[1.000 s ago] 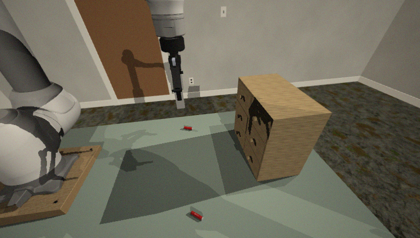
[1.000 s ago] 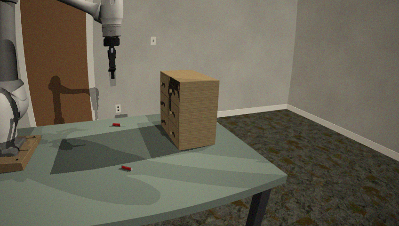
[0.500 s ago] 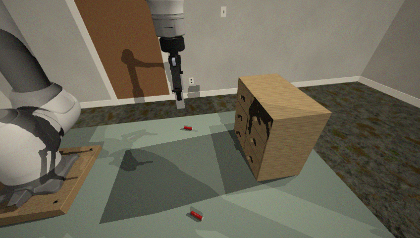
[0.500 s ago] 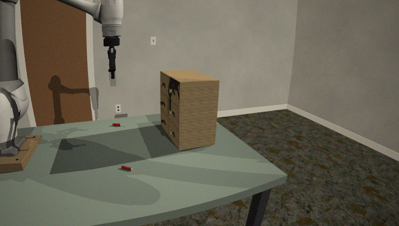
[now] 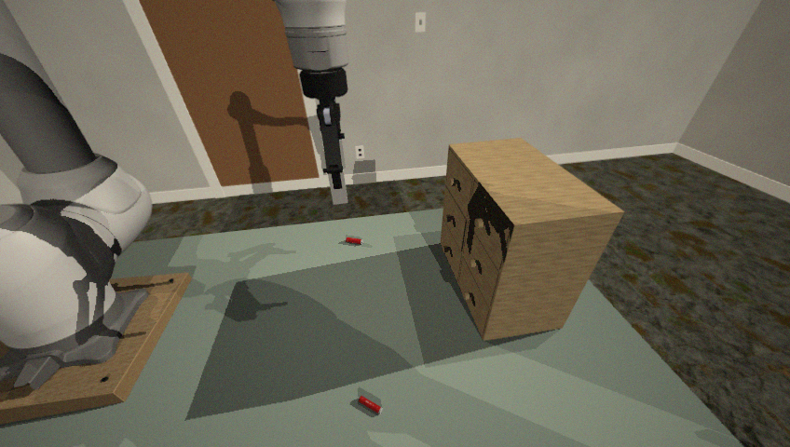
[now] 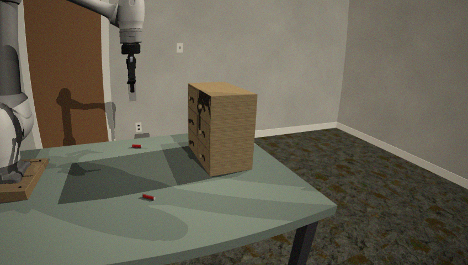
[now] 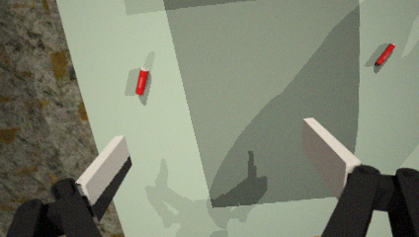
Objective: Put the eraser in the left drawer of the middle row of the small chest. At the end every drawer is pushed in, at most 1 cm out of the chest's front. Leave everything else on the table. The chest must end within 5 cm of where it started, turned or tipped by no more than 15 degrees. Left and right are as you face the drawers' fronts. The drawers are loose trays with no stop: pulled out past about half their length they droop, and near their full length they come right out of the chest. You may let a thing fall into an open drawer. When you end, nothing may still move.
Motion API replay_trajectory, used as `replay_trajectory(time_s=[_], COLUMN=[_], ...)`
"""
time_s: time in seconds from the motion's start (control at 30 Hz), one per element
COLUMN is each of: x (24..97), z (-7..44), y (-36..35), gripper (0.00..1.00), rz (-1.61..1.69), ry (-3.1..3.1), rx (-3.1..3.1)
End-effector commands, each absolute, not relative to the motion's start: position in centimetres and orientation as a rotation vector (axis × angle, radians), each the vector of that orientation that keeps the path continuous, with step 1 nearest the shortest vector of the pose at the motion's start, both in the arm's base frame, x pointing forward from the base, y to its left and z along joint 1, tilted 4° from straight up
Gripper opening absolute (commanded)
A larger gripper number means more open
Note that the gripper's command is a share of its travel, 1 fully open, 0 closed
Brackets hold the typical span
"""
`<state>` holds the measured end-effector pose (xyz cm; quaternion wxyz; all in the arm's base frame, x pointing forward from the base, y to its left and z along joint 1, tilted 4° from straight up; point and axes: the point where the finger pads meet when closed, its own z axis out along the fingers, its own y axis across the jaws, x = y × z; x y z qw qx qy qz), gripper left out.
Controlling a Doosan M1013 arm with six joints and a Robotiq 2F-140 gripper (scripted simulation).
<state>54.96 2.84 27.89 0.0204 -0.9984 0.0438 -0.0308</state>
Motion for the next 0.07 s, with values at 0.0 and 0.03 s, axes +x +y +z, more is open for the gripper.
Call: replay_trajectory(time_s=[0.0,0.03], x=[54.96,54.96], z=[27.90,27.90], y=[2.83,2.83], gripper=[1.00,1.00], rz=[-0.095,-0.095], ry=[0.136,0.136], rx=[-3.096,-3.096])
